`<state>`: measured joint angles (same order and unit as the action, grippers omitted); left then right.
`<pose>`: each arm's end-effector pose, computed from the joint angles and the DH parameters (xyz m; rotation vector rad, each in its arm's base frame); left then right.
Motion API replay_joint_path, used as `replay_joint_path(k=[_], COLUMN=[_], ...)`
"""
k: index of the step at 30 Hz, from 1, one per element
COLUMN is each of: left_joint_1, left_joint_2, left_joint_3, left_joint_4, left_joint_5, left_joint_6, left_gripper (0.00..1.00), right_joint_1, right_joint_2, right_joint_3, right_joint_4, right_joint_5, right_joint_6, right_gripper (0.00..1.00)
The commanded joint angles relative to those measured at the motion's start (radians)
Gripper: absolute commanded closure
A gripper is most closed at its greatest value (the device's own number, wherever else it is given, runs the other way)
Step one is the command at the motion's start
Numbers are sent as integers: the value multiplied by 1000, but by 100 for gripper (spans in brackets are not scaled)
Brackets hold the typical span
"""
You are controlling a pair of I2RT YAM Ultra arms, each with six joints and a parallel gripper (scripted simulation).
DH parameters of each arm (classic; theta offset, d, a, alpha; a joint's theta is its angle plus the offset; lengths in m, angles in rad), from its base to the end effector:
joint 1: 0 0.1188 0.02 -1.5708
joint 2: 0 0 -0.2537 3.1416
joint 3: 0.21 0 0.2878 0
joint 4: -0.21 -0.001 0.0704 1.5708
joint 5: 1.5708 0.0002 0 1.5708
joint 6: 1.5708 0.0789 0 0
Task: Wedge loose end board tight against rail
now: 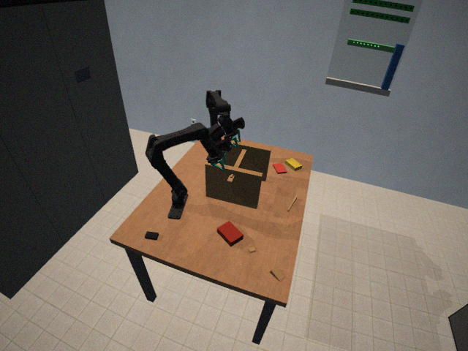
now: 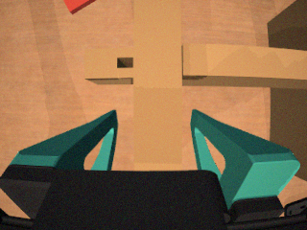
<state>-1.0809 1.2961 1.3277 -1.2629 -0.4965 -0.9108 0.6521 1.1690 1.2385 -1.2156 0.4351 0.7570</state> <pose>0.1644 -0.2262 0.3000 0.1061 2.5461 -0.0153 0.2228 0.1295 0.3023 0.2543 2.5321 -0.0732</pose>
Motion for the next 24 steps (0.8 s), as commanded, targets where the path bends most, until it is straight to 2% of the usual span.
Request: replay_joint_path(k=[1, 2, 3, 18, 24], left_joint_1=[5, 5, 5, 0, 0], left_joint_2=[-34, -38, -42, -42, -42], left_joint_3=[2, 11, 21, 22, 22], left_joint_4=[38, 37, 38, 39, 39], left_joint_5=[-14, -15, -14, -14, -14], left_joint_6=[5, 5, 5, 5, 5], left_gripper=[41, 41, 100, 100, 100], right_joint_1=[-3, -3, -3, -3, 16], right_joint_2=[-29, -29, -29, -29, 0], right_joint_3=[38, 38, 38, 38, 34], right_joint_4=[22, 22, 22, 22, 61], right_joint_5=[21, 21, 21, 21, -29], right_joint_6=[-2, -2, -2, -2, 0], right_gripper=[100, 100, 100, 100, 100])
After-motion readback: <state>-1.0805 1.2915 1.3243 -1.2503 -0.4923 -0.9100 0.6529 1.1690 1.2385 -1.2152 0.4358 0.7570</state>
